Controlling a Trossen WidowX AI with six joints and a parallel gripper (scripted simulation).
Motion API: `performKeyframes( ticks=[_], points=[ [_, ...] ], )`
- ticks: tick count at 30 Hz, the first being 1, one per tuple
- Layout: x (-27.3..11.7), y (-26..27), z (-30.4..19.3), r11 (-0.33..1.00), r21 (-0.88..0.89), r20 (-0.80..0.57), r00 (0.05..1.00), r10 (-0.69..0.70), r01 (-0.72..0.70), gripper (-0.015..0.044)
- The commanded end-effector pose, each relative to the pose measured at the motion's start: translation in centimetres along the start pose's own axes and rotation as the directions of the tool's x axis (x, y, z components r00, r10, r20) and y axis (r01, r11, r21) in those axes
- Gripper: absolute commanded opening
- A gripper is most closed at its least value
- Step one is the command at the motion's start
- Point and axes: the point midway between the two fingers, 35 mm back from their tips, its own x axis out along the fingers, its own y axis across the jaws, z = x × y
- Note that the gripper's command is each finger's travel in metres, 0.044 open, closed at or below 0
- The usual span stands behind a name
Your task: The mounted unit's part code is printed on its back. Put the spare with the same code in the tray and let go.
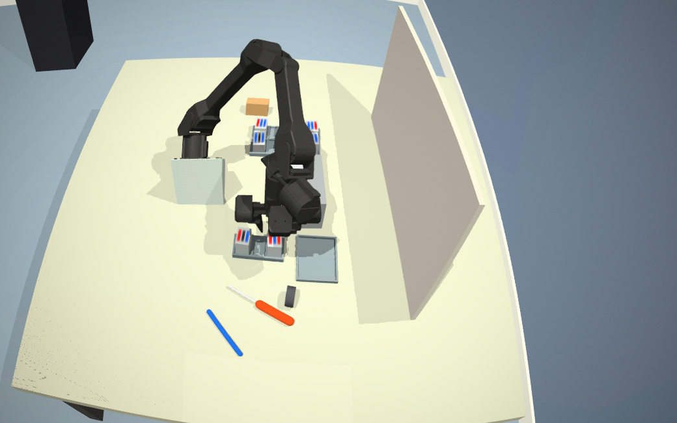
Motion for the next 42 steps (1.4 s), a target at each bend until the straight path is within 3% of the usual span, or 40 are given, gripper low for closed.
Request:
performKeyframes(
  ticks=[1, 42],
  points=[
    [1.1, -0.2, -0.2, 1.0, 0.01, -0.013, 1.0, -0.006, 0.006, 0.03],
    [7.2, -0.3, -0.6, 1.0, 0.009, -0.018, 1.0, -0.005, 0.006, 0.03]
  ],
)
